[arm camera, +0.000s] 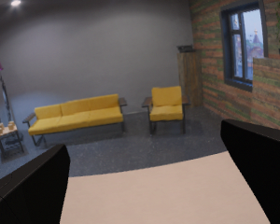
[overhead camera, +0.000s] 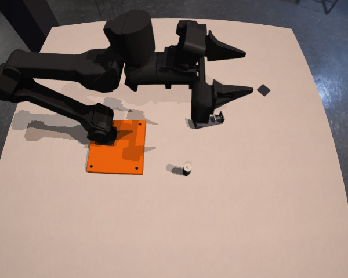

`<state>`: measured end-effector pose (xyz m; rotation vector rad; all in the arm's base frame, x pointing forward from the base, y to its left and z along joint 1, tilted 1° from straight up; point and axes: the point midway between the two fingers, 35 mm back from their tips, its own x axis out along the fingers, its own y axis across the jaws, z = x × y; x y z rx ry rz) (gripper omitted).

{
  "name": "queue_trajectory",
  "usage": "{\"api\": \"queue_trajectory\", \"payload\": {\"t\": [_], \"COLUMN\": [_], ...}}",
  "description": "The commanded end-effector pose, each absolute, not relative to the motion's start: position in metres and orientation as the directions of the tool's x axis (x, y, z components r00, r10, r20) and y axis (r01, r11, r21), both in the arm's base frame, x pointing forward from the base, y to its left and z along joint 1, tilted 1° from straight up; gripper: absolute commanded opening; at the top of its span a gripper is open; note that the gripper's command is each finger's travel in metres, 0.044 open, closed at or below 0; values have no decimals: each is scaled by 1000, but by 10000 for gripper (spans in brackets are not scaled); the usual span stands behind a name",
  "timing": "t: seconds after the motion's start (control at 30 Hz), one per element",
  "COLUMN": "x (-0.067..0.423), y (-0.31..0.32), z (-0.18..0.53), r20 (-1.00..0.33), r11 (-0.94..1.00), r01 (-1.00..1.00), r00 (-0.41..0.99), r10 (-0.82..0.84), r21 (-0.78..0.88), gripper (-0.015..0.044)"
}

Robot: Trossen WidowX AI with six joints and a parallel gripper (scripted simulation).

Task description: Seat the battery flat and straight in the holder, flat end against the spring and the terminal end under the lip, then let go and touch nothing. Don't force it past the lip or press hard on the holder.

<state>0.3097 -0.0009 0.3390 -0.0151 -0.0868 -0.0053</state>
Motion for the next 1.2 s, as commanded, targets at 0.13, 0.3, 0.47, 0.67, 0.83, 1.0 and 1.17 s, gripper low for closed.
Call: {"api": "queue_trajectory", "payload": {"t": [0.13, 0.3, 0.47, 0.67, 0.83, 1.0, 1.17], "x": [337, 338, 302, 278, 278, 279, 282], "y": [-17, -40, -57, -62, -62, -62, -62], "z": [284, 207, 155, 142, 142, 138, 102], "r20": [-261, -698, -959, -999, -999, -999, -999], "r11": [998, 986, 957, 937, 937, 937, 937], "r01": [55, 162, 290, 349, 349, 349, 349], "r00": [964, 711, 280, 38, 38, 38, 38], "r10": [-49, -83, -49, -3, -3, -3, -3], "r21": [17, 47, 36, 10, 10, 10, 11], "gripper": [269, 137, 6, 0, 0, 0, 0]}}
